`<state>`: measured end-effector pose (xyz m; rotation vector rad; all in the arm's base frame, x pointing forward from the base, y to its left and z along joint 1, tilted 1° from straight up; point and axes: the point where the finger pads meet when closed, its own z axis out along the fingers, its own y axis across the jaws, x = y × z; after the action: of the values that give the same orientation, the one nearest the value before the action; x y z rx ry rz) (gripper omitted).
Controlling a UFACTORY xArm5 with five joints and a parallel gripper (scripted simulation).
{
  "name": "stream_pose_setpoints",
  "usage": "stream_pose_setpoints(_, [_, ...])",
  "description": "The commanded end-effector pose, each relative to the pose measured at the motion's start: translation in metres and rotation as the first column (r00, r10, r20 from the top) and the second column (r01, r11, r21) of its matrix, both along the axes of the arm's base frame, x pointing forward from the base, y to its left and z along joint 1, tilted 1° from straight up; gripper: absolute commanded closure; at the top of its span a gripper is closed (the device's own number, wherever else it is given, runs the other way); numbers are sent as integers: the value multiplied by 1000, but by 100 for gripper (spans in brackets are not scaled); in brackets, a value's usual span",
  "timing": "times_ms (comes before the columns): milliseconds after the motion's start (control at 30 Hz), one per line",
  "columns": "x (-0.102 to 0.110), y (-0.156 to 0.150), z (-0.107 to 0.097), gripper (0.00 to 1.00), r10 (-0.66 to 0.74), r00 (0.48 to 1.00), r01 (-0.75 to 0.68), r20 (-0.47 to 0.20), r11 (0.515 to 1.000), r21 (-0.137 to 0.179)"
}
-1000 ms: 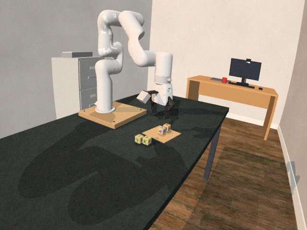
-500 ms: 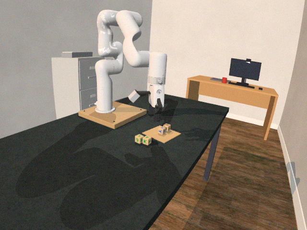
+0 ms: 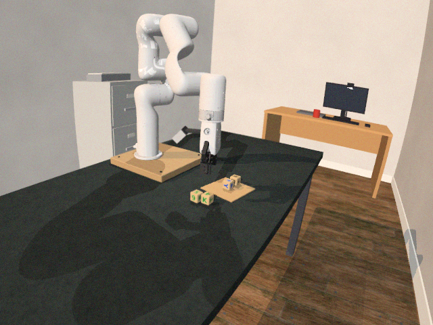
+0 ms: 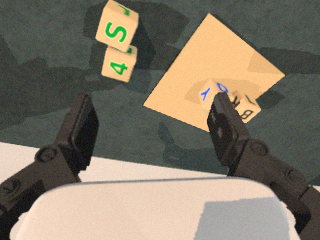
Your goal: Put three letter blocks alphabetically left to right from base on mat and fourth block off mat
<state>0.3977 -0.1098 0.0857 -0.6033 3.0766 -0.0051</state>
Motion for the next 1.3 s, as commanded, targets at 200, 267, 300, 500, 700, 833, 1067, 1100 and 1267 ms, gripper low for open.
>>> stream_pose_setpoints(200, [-9, -27, 0, 0, -317, 948, 317, 5, 948, 2])
stream_pose_setpoints(267, [-10, -29, 0, 0, -346, 938, 346, 5, 938, 2])
stream_pose_setpoints(300, [-10, -29, 0, 0, -346, 938, 346, 5, 938, 2])
stream_pose_setpoints(500, [-14, -39, -1, 0, -463, 886, 463, 5, 886, 3])
stream_pose_setpoints(700, [-14, -39, -1, 53, -463, 886, 463, 5, 886, 3])
stream_pose_setpoints(833, [-14, -39, -1, 53, -463, 886, 463, 5, 886, 3])
stream_pose_setpoints(1067, [-14, -39, -1, 53, -463, 886, 463, 5, 886, 3])
stream_pose_setpoints(1100, [-14, -39, -1, 53, -463, 886, 463, 5, 886, 3])
stream_pose_setpoints(1267, [-14, -39, -1, 53, -463, 886, 463, 5, 886, 3])
